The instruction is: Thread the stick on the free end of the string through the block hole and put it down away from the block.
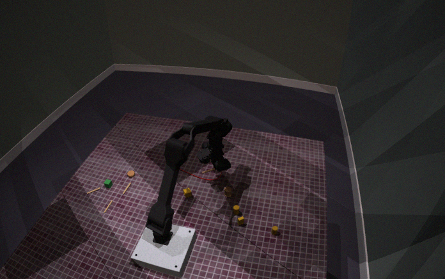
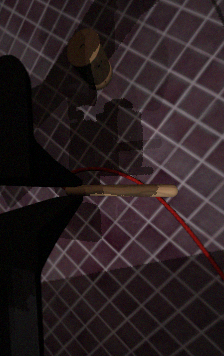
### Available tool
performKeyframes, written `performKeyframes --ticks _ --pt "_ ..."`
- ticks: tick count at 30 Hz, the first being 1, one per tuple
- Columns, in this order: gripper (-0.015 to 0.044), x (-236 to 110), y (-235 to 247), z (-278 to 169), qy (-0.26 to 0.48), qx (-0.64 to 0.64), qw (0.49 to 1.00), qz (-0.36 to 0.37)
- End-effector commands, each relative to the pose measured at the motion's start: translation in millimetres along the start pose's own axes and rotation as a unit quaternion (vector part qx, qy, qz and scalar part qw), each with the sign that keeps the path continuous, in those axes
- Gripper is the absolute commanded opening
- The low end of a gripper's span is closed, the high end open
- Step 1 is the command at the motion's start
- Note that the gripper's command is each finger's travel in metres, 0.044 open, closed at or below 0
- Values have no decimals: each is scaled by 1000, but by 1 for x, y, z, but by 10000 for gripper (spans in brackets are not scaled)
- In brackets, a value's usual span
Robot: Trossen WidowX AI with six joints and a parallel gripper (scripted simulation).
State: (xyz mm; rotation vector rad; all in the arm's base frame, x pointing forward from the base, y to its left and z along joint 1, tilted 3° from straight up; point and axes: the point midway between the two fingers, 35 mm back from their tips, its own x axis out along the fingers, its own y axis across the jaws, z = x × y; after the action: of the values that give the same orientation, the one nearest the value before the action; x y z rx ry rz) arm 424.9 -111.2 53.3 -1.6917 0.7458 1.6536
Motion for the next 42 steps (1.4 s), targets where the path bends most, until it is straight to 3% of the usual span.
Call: performKeyframes --ticks 1,42 --pt "0 -2 0 -8 4 -2 1000 -1" --pt "0 6 10 -38 8 -2 1000 -1"
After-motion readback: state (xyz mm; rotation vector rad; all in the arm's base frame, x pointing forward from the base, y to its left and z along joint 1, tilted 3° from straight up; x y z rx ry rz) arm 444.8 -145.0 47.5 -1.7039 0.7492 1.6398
